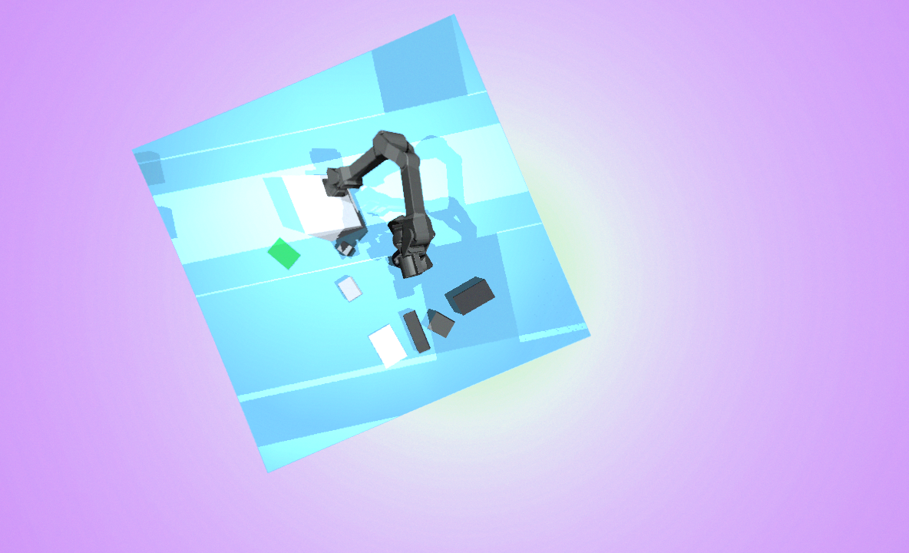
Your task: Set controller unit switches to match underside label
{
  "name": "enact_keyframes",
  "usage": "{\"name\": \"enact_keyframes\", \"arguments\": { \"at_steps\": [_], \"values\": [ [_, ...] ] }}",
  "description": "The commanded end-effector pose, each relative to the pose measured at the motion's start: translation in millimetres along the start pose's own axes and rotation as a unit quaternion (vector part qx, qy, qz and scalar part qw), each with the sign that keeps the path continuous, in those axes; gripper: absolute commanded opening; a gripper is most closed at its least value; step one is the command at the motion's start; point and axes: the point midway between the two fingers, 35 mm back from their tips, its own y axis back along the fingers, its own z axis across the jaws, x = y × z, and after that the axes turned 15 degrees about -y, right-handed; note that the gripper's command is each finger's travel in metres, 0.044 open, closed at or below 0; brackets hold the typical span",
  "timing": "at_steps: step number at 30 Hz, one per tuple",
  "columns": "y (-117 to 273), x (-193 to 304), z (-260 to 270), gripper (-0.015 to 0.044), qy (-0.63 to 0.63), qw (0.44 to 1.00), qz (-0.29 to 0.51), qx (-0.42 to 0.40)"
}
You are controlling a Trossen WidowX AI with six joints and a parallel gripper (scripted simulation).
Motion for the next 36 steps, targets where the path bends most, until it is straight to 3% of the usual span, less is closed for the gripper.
{"name": "enact_keyframes", "arguments": {
  "at_steps": [1,36],
  "values": [
    [1,7,-2,0.0338,0.000,1.000,0.007,-0.001],
    [10,33,-9,0.0338,0.000,1.000,0.008,-0.001]
  ]
}}
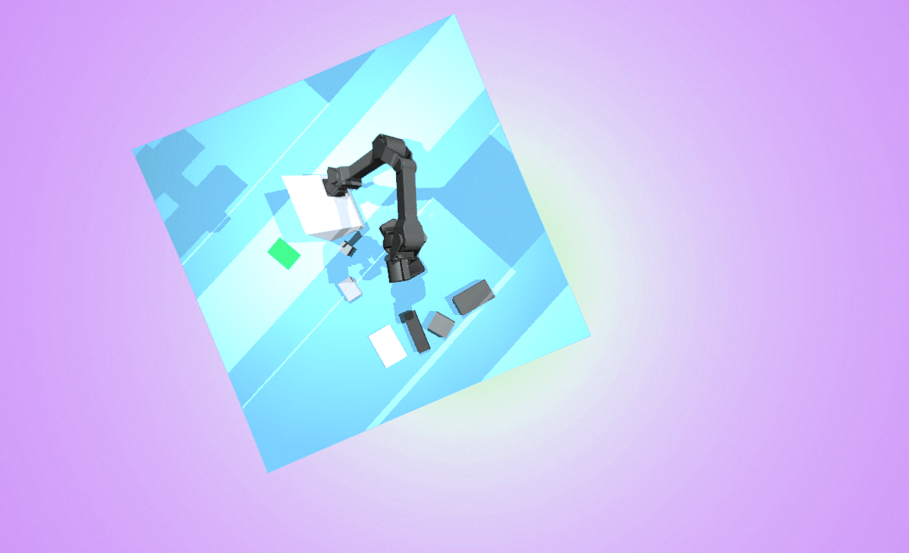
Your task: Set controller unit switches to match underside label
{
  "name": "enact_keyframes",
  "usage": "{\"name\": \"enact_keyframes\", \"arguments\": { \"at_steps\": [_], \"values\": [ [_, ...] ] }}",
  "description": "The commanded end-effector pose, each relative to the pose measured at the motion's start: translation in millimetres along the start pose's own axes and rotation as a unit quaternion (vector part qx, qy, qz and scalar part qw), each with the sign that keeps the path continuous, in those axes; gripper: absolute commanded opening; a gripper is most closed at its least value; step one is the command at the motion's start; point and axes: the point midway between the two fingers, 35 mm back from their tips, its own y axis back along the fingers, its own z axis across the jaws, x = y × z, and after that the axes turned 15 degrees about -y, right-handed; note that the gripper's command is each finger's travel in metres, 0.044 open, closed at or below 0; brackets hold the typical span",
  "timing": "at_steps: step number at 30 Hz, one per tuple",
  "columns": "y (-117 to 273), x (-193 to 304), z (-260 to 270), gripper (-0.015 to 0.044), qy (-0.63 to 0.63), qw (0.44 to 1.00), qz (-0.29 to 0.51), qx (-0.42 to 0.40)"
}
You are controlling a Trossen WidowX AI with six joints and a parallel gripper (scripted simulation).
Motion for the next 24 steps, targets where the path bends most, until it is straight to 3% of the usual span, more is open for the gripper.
{"name": "enact_keyframes", "arguments": {
  "at_steps": [1,24],
  "values": [
    [-2,8,-2,0.0338,0.001,1.000,0.010,-0.005],
    [1,26,-7,0.0338,0.001,1.000,0.010,-0.005]
  ]
}}
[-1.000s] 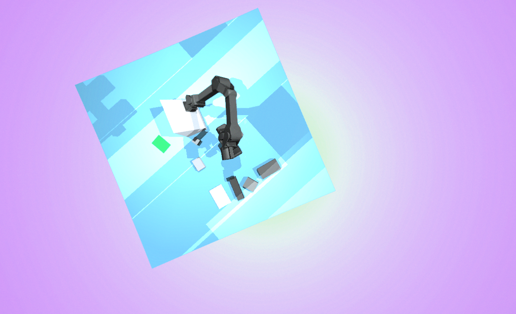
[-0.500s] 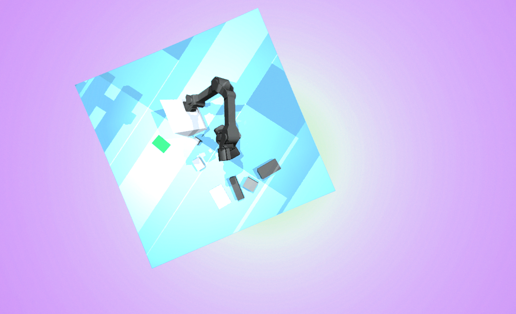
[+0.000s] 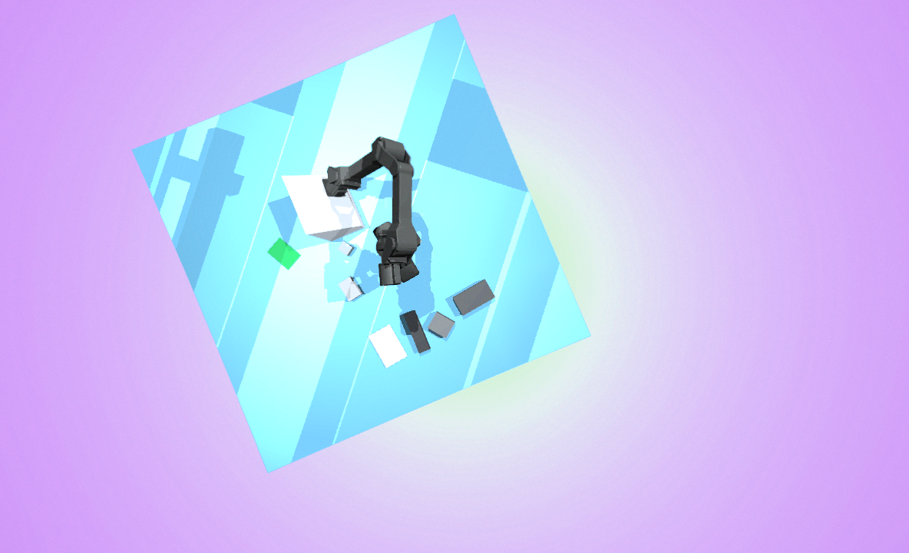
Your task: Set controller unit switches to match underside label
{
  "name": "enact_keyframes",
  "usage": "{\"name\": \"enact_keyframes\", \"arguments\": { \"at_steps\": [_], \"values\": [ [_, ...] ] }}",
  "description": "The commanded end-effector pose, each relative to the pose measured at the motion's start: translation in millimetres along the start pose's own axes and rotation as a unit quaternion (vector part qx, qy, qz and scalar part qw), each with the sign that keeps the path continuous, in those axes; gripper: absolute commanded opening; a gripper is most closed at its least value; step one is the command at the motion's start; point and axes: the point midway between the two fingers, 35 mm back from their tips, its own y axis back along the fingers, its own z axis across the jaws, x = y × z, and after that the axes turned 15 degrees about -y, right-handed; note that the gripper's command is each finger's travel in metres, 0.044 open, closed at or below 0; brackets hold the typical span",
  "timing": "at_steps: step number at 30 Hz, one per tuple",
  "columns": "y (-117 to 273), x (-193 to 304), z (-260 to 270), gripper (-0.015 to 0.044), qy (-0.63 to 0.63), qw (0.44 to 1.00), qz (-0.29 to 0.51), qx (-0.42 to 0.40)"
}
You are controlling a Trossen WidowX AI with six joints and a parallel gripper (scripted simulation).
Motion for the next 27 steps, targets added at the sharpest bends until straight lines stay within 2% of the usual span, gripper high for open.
{"name": "enact_keyframes", "arguments": {
  "at_steps": [1,27],
  "values": [
    [-4,7,-1,0.0338,0.001,1.000,0.008,-0.008],
    [-3,31,-8,0.0338,0.001,1.000,0.008,-0.008]
  ]
}}
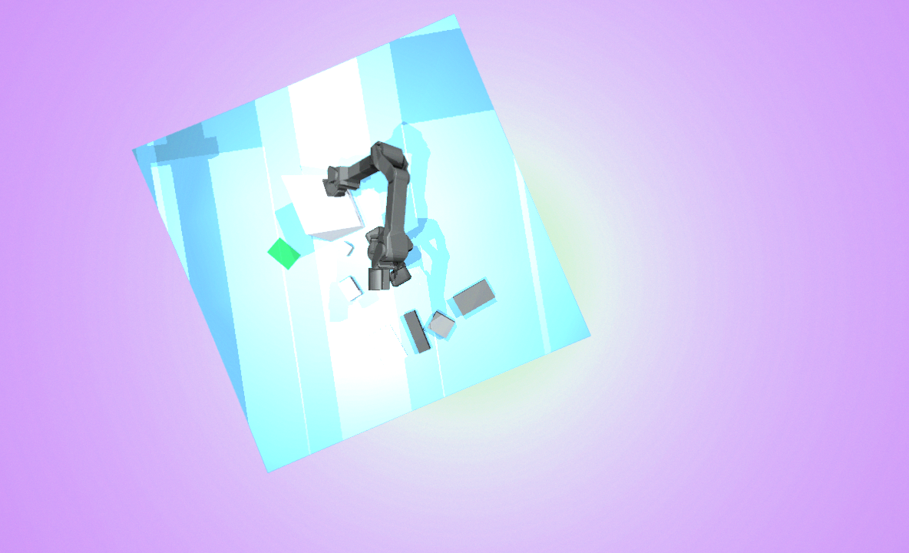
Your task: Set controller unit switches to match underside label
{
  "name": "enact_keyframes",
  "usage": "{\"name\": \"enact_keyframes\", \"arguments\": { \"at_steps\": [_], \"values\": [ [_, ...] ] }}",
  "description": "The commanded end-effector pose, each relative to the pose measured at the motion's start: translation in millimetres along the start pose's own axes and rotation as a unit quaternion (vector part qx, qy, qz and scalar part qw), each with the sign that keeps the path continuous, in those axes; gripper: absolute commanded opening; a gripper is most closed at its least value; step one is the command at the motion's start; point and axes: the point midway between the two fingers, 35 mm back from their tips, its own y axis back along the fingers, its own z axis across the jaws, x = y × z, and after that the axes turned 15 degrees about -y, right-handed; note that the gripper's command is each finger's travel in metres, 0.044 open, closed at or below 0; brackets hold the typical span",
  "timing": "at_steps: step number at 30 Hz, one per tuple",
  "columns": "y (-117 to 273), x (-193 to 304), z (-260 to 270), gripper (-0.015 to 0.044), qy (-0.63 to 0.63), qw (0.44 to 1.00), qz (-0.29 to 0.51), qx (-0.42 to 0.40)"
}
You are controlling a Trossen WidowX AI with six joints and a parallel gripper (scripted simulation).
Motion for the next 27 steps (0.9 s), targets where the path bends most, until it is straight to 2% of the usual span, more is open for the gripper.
{"name": "enact_keyframes", "arguments": {
  "at_steps": [1,27],
  "values": [
    [-6,6,0,0.0338,0.002,1.000,0.005,-0.011],
    [-7,26,-6,0.0338,0.002,1.000,0.006,-0.010]
  ]
}}
